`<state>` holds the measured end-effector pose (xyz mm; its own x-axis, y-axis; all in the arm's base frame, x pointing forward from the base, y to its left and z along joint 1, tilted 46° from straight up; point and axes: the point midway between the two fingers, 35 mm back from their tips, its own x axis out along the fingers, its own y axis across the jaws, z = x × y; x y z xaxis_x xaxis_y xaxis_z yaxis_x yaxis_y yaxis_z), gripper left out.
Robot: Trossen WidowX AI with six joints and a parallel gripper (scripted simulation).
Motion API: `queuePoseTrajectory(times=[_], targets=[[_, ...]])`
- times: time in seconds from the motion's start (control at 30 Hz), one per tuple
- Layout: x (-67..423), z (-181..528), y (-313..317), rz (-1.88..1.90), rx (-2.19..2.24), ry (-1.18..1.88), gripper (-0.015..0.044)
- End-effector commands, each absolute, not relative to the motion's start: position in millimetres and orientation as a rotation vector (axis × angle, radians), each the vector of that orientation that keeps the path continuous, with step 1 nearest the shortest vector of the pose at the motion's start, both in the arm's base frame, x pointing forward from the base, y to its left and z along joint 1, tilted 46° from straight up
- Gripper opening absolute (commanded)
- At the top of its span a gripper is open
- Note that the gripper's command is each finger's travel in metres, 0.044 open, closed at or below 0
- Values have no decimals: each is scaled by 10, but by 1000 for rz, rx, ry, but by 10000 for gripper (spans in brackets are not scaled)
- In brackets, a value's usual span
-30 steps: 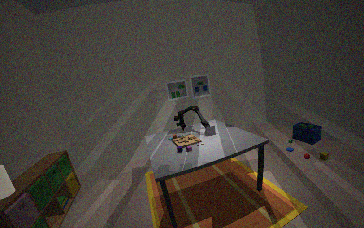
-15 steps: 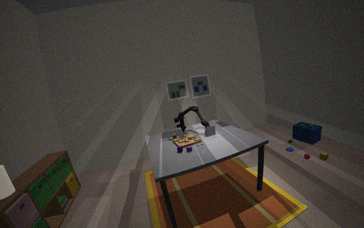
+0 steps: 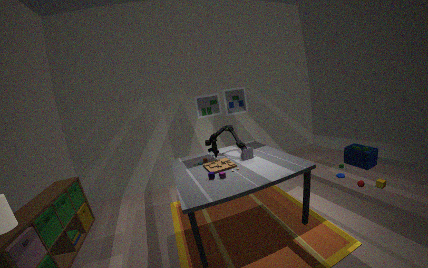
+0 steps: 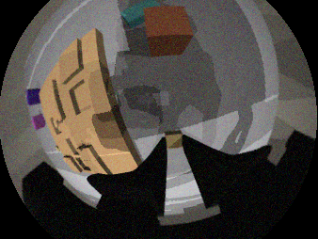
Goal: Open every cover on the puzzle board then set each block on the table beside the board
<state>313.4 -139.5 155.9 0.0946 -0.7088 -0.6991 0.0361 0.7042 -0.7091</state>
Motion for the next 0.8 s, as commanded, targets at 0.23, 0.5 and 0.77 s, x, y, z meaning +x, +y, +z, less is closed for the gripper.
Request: queuePoseTrajectory(times=[0.23, 0.5, 0.77], targets=[[3117, 1425, -1524, -603, -615, 1386, 80], [3108, 1342, -1620, -606, -618, 1385, 80], [3115, 1336, -1651, -613, -618, 1378, 132]])
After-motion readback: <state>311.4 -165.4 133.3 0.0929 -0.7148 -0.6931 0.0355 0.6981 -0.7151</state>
